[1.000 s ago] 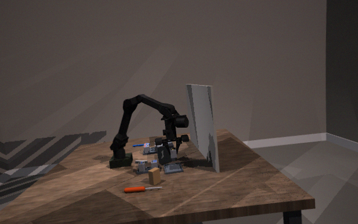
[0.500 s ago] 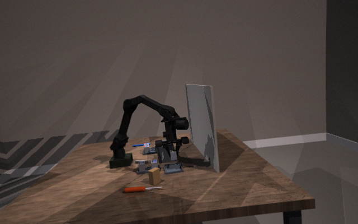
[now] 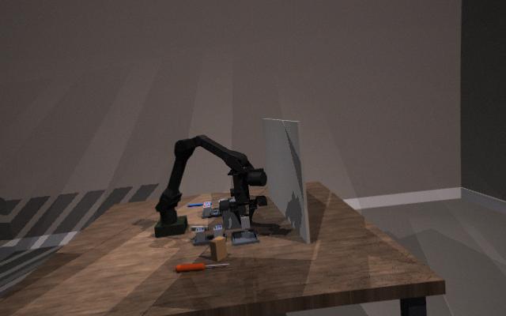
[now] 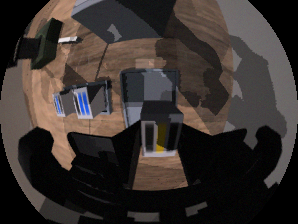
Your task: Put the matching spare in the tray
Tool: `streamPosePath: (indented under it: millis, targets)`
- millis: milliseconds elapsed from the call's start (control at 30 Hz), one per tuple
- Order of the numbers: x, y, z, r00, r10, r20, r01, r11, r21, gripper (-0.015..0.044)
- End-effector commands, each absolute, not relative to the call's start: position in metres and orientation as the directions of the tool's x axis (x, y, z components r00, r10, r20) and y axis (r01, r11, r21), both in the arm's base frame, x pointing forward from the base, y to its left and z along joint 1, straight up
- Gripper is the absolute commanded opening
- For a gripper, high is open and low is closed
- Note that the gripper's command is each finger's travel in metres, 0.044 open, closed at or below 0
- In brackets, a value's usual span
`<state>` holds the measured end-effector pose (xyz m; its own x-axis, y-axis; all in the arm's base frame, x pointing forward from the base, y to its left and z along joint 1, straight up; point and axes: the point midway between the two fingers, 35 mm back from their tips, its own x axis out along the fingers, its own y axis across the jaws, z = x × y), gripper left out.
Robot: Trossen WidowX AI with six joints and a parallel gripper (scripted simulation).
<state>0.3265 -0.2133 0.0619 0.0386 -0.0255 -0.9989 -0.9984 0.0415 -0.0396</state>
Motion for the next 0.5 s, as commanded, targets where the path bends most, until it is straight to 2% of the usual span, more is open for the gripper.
streamPosePath:
  millis: [0, 467]
  targets:
    - [0.325, -0.213, 0.056, 0.031, -0.023, -0.999, -0.999, 0.039, -0.031, 0.0]
    - [0.323, -0.212, 0.045, 0.03, -0.023, -0.999, -0.999, 0.039, -0.031, 0.0]
